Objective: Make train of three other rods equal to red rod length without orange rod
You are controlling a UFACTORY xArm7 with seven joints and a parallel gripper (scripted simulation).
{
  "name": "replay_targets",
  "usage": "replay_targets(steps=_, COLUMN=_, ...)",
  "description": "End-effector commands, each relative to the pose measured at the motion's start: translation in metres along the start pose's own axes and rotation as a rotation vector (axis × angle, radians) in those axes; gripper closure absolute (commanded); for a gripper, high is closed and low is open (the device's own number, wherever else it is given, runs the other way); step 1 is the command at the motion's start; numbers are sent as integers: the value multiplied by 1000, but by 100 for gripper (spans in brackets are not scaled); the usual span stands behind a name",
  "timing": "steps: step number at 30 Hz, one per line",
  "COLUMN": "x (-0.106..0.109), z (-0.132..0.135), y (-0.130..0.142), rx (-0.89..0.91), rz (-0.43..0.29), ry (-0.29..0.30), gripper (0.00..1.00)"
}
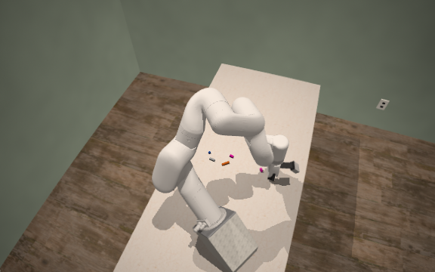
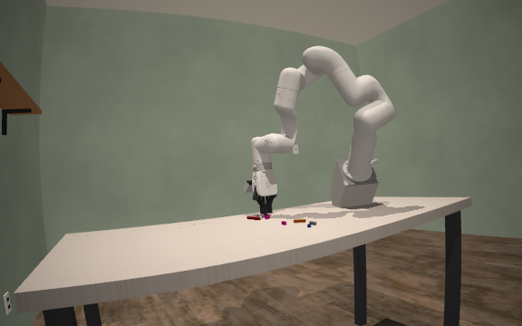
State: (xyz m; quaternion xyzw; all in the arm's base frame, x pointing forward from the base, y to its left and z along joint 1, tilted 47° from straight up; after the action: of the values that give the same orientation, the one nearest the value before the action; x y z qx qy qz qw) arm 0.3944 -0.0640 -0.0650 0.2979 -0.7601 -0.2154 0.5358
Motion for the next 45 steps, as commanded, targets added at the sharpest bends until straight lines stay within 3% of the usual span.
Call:
replay_targets(steps=1, x=-1, z=-1, y=-1, rx=0, rz=4, ry=-2, gripper=76)
replay_targets(steps=45, x=-11, z=-1, y=-2, rx=0, rz=4, ry=-2, gripper=76)
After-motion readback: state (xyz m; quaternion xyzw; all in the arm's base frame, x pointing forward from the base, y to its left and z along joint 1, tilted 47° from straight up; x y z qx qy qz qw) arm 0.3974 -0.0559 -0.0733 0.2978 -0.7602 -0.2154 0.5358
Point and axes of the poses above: the point where the finger pads meet when closed, its own x axis back along the fingers, its own z axis across the jaws, y = z × x, the point moved 2 cm from there along x, back along the fingers, and after that the axes turned 15 degrees about -x, right-handed, at the moved point
